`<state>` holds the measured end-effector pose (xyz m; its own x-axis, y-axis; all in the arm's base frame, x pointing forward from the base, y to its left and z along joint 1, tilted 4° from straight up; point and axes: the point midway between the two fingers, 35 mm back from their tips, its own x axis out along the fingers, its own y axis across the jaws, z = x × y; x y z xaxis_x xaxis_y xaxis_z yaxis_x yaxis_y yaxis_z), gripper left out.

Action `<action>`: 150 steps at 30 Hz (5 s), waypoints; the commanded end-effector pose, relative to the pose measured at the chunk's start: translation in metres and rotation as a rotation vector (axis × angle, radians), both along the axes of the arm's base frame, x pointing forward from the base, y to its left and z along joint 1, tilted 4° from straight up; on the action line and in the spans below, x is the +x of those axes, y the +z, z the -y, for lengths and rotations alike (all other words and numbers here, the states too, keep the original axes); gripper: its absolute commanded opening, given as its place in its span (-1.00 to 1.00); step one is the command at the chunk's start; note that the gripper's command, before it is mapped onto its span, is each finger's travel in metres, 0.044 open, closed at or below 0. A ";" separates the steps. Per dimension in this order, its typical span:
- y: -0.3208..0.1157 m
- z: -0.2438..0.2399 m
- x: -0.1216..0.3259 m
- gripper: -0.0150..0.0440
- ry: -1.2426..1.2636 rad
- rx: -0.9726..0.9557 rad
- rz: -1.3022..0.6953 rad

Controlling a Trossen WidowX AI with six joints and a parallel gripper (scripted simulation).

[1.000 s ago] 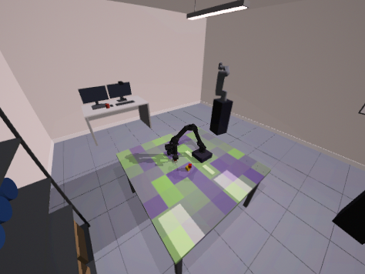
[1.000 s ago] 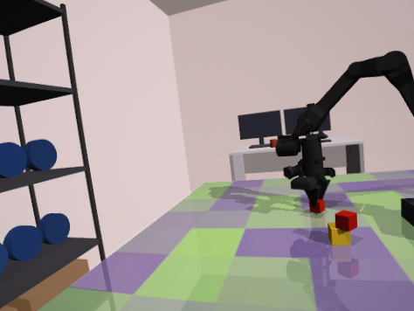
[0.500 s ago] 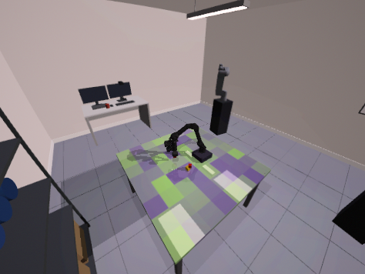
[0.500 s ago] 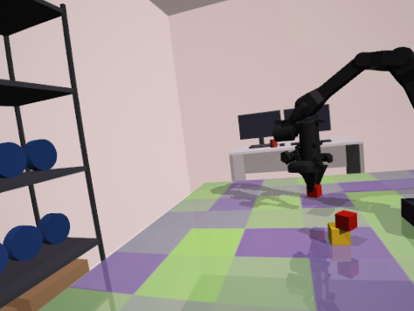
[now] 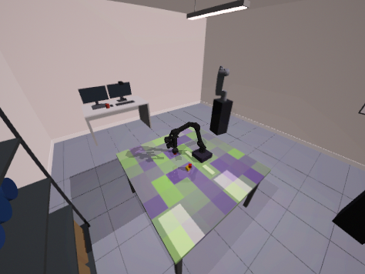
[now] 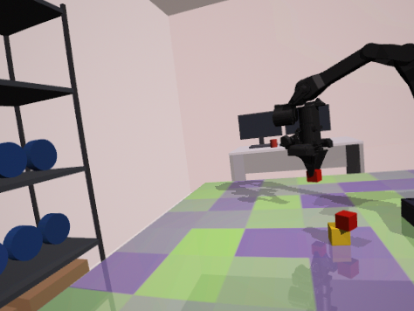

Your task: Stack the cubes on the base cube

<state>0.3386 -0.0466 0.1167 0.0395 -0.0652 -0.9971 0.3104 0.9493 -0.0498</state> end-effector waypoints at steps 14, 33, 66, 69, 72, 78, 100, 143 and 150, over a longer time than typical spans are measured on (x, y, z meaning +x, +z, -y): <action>0.003 -0.041 -0.002 -0.14 -0.054 0.007 0.009; -0.002 -0.101 -0.014 -0.14 -0.132 0.018 0.013; -0.013 -0.183 -0.052 -0.14 -0.258 0.026 0.015; -0.022 -0.183 -0.052 -0.14 -0.249 0.021 0.018; -0.031 -0.183 -0.053 -0.14 -0.239 0.015 0.023; -0.042 -0.182 -0.054 -0.14 -0.228 0.008 0.027; -0.070 -0.180 -0.051 -0.14 -0.260 0.027 0.014; -0.054 -0.181 -0.051 0.20 -0.257 0.024 0.016; -0.043 -0.181 -0.051 0.20 -0.257 0.024 0.016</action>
<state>0.2868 0.1341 0.0678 0.0348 -0.0539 -0.9979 0.5390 0.8419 -0.0267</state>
